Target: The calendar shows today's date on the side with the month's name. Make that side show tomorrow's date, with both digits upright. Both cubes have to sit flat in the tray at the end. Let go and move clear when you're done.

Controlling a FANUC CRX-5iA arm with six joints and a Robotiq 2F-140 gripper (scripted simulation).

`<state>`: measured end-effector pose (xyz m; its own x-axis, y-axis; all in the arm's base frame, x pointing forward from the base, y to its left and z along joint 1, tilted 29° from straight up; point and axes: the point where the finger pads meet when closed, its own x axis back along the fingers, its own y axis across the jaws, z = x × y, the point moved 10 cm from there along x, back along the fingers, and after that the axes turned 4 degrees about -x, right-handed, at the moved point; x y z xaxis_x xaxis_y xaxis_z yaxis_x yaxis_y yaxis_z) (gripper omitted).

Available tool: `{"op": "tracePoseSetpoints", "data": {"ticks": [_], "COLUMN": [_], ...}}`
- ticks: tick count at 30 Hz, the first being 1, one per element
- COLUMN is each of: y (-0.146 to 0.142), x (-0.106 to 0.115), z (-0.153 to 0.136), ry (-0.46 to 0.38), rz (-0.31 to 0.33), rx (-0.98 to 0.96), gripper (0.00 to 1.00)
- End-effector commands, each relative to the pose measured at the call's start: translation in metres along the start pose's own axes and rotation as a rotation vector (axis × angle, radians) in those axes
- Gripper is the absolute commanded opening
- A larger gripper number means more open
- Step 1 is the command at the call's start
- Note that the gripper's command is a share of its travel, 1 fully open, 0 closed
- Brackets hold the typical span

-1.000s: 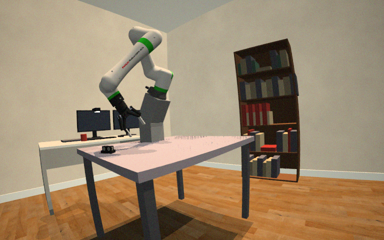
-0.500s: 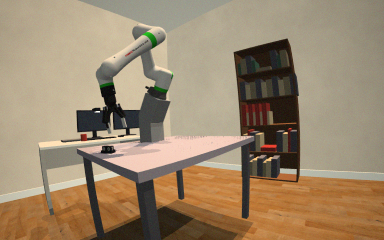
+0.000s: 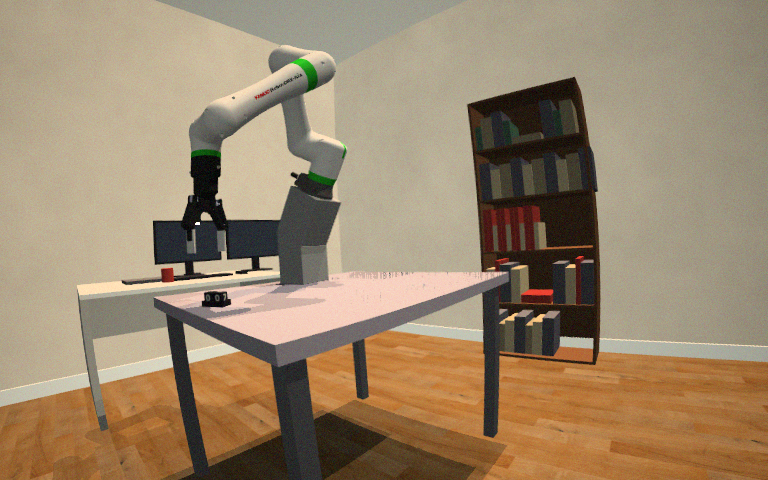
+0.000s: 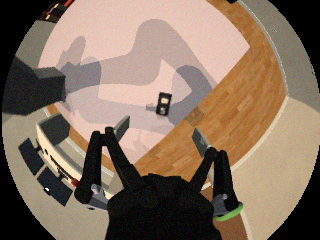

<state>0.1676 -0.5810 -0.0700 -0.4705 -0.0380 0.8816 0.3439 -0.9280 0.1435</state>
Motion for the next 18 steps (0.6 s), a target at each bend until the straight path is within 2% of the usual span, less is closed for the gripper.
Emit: {"op": "tracePoseSetpoints", "data": {"ticks": [1, 12, 18], "y": [0.0007, 0.0007, 0.0007], "x": [0.0002, 0.0, -0.0017], "z": [-0.0004, -0.0004, -0.0004], "ry": [-0.001, -0.001, 0.0], "rz": [-0.002, -0.002, -0.002], "rx": [0.001, -0.018, -0.172], "gripper": [1.0, 1.0, 1.0]}}
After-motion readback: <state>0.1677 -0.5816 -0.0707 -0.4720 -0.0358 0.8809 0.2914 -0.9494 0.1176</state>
